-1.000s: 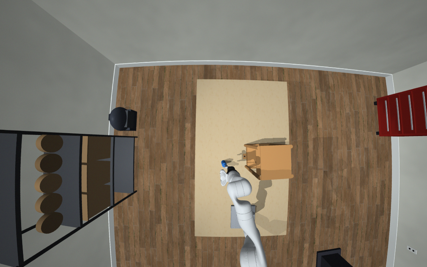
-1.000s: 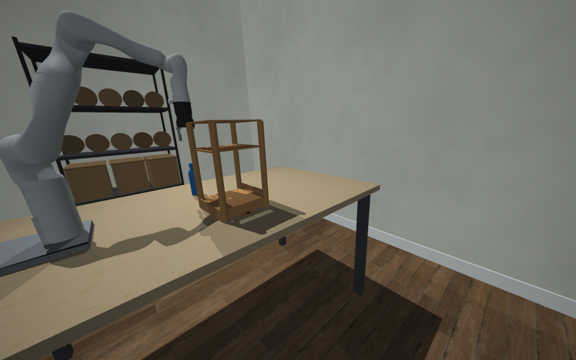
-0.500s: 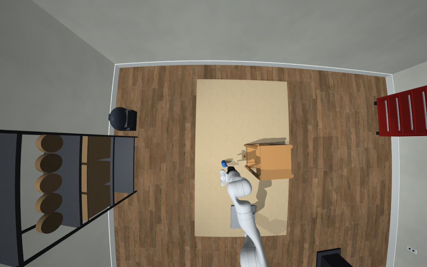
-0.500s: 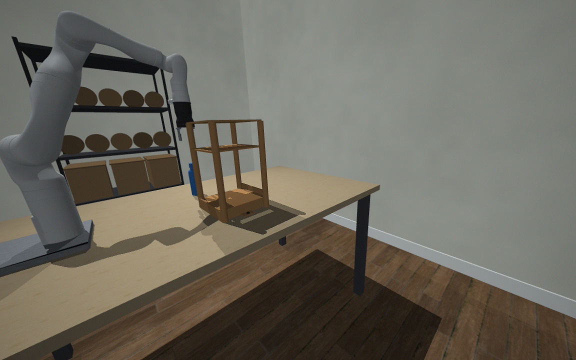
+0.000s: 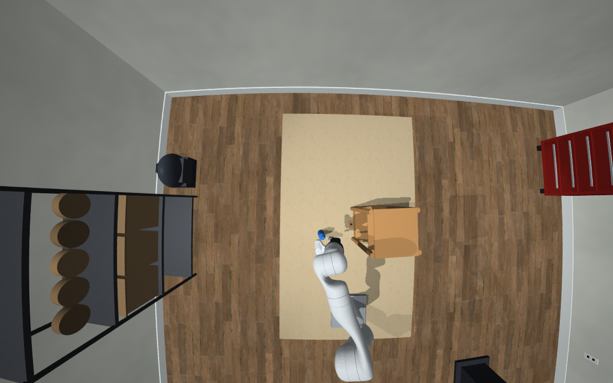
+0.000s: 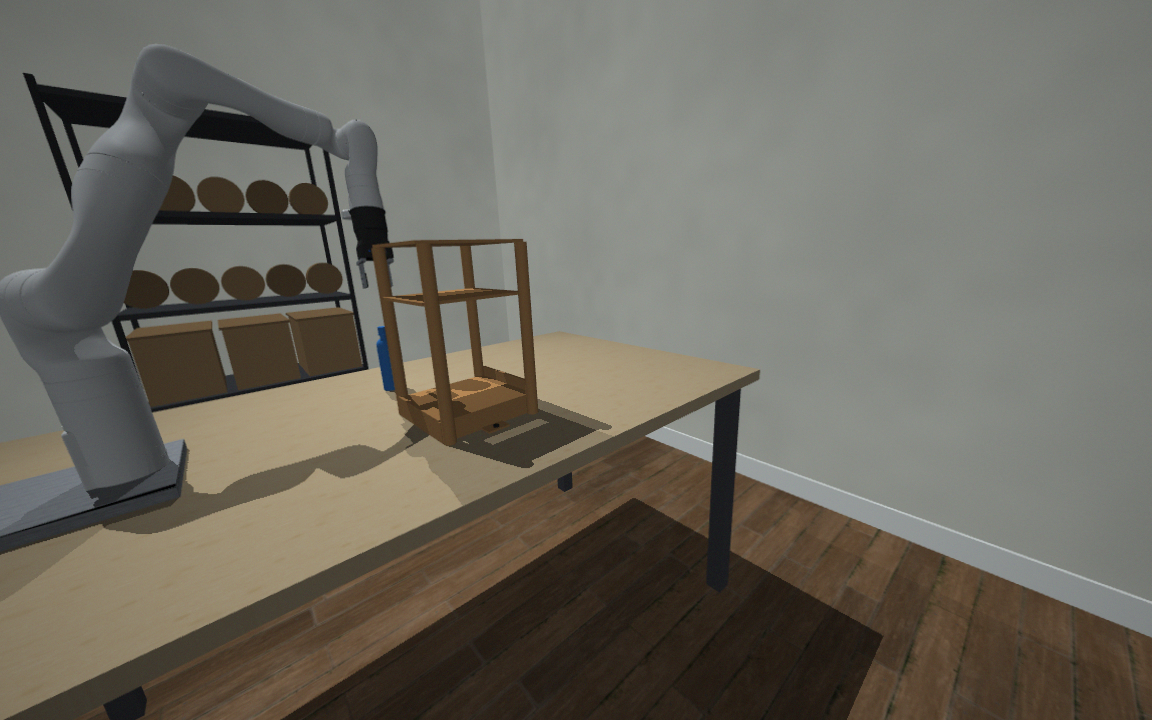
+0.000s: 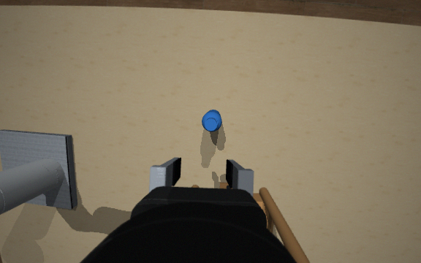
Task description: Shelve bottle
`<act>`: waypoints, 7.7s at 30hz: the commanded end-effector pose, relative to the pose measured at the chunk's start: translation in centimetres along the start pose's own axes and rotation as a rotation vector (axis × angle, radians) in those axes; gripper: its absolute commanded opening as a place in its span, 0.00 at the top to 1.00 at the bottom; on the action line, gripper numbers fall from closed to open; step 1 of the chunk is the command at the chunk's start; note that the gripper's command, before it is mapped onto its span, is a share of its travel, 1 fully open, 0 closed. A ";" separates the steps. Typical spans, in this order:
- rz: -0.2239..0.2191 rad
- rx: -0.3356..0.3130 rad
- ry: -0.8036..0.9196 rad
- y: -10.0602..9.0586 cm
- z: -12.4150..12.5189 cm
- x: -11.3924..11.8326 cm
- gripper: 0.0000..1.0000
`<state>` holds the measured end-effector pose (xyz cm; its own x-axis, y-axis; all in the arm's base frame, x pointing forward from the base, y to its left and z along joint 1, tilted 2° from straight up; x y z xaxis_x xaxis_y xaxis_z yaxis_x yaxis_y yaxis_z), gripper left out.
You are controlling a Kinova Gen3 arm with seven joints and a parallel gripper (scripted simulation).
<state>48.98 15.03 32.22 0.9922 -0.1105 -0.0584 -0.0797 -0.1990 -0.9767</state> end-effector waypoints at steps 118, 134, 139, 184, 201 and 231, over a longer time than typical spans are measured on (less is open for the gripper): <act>-0.181 -1.337 0.002 22.9 13.1 -0.3 0.00; -0.192 -1.333 0.008 24.2 13.4 -0.2 0.00; -0.192 -1.332 0.009 24.4 13.5 -0.2 0.00; -0.192 -1.332 0.009 24.4 13.5 -0.2 1.00; -0.192 -1.332 0.009 24.4 13.5 -0.2 1.00; -0.190 -1.337 0.025 22.9 13.1 -0.2 1.00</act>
<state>48.14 23.14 6.65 0.9978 0.0111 0.0661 0.0123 -0.9998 -0.0178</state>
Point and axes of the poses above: the point where the finger pads meet when closed, its own y axis out along the fingers, its own x axis across the jaws, z = x × y, the point moved 6 cm from there along -y, back along the fingers, and after that the axes turned 5 degrees about y, right-handed, at the moved point
